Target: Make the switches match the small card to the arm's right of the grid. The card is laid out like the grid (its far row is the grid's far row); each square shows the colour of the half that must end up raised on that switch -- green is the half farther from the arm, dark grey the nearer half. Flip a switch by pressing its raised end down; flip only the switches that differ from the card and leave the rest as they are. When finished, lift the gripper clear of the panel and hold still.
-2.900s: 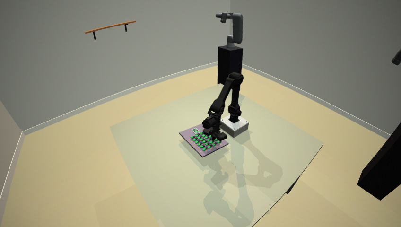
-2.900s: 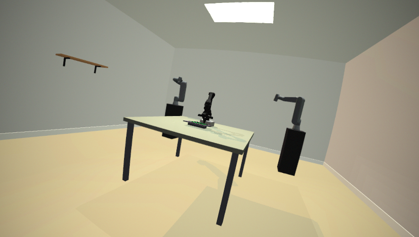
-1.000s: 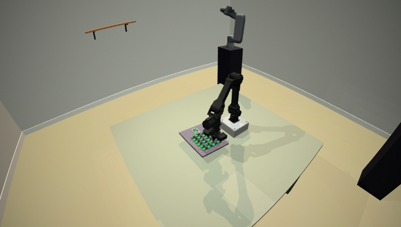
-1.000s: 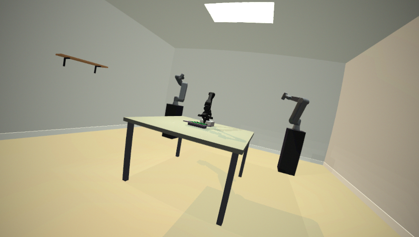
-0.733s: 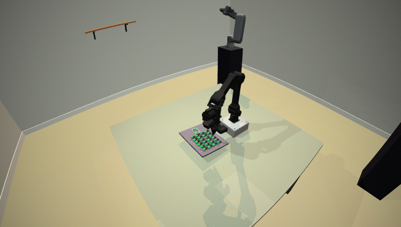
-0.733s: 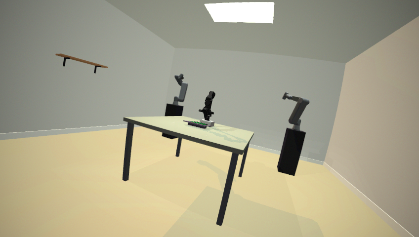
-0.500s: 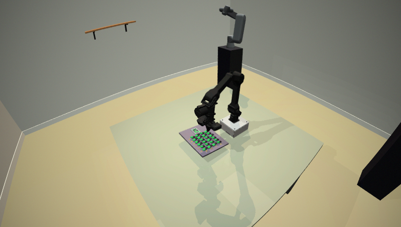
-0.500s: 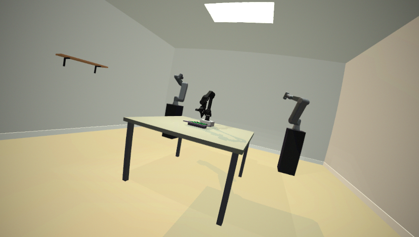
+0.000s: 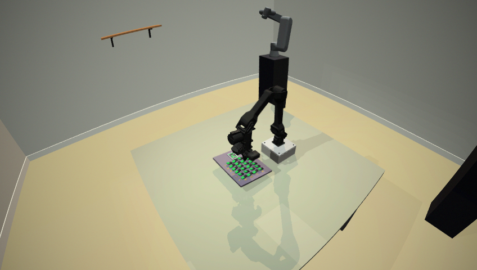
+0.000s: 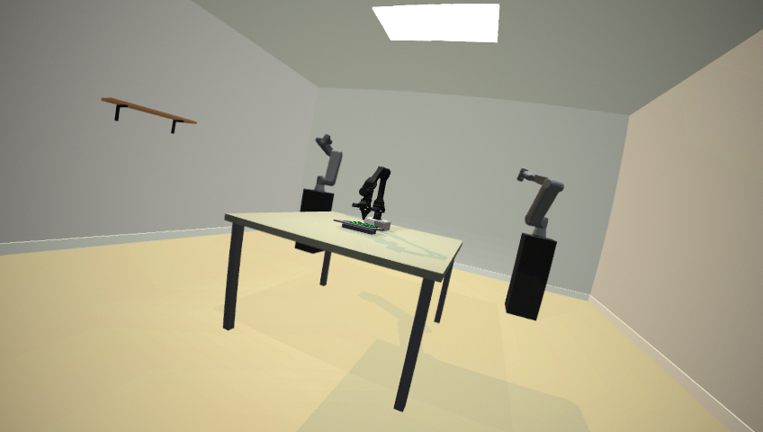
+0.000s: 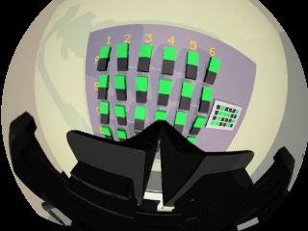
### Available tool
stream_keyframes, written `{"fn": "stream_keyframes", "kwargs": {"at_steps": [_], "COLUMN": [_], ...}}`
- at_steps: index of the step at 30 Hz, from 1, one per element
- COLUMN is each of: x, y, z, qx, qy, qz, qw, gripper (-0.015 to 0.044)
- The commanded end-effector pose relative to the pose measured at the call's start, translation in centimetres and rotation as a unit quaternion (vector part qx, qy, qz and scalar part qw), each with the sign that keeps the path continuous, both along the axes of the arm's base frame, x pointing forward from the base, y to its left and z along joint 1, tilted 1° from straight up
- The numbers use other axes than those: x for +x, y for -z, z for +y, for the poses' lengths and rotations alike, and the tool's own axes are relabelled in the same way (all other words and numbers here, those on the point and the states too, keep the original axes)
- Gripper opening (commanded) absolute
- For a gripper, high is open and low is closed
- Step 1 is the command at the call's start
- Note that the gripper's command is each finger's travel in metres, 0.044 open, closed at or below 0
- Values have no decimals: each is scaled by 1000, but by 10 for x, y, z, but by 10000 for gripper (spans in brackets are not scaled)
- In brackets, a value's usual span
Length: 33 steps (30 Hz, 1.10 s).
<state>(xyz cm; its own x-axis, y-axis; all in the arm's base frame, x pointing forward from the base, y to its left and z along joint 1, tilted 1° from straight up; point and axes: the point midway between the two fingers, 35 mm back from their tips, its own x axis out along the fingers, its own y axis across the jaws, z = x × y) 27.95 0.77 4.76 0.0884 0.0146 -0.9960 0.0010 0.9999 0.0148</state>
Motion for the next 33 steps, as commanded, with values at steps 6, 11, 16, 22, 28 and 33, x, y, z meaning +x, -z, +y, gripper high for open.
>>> {"fn": "stream_keyframes", "kwargs": {"at_steps": [6, 11, 16, 22, 28, 33], "x": [-1, 0, 0, 0, 0, 0], "y": [12, 20, 21, 21, 21, 21], "z": [0, 1, 1, 1, 1, 1], "qx": [1, 1, 1, 1, 1, 1], "qy": [-2, -2, -2, -2, -2, -2], "qz": [6, 6, 6, 6, 6, 6], "qw": [1000, 1000, 1000, 1000, 1000, 1000], "gripper": [0, 0, 0, 0, 0, 0]}}
